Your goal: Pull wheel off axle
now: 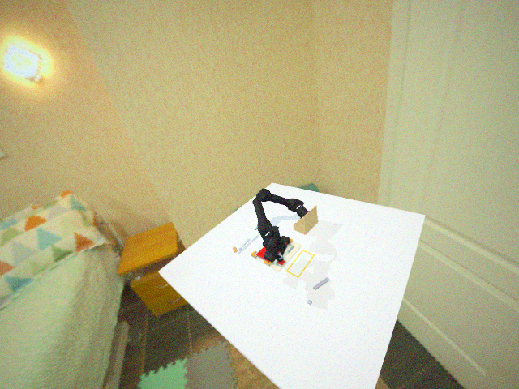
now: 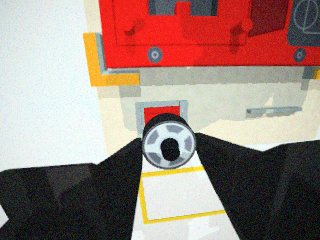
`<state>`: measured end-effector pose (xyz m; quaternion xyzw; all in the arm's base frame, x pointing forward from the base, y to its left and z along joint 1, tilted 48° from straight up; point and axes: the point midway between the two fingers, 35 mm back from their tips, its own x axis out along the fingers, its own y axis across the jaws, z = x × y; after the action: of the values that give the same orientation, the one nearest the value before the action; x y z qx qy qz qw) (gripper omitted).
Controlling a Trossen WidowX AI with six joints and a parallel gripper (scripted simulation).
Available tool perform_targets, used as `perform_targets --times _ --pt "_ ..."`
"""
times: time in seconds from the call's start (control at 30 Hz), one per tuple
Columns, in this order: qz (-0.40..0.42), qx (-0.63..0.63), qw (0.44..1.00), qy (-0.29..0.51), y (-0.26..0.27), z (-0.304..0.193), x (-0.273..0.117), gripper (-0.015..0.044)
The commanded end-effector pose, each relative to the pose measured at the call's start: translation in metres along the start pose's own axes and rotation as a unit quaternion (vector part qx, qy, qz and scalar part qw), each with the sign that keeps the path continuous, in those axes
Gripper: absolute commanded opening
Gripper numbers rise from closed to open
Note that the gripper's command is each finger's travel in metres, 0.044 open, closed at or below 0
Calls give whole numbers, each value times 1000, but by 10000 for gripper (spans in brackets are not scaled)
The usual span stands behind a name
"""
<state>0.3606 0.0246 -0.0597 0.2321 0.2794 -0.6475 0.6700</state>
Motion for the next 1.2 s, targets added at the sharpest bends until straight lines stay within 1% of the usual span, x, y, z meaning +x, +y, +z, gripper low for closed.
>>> perform_targets --times 0.0,1.17 --pt "5 -2 1000 1 1 -2 -8 0" --pt "6 -3 1000 1 1 -2 -19 0"
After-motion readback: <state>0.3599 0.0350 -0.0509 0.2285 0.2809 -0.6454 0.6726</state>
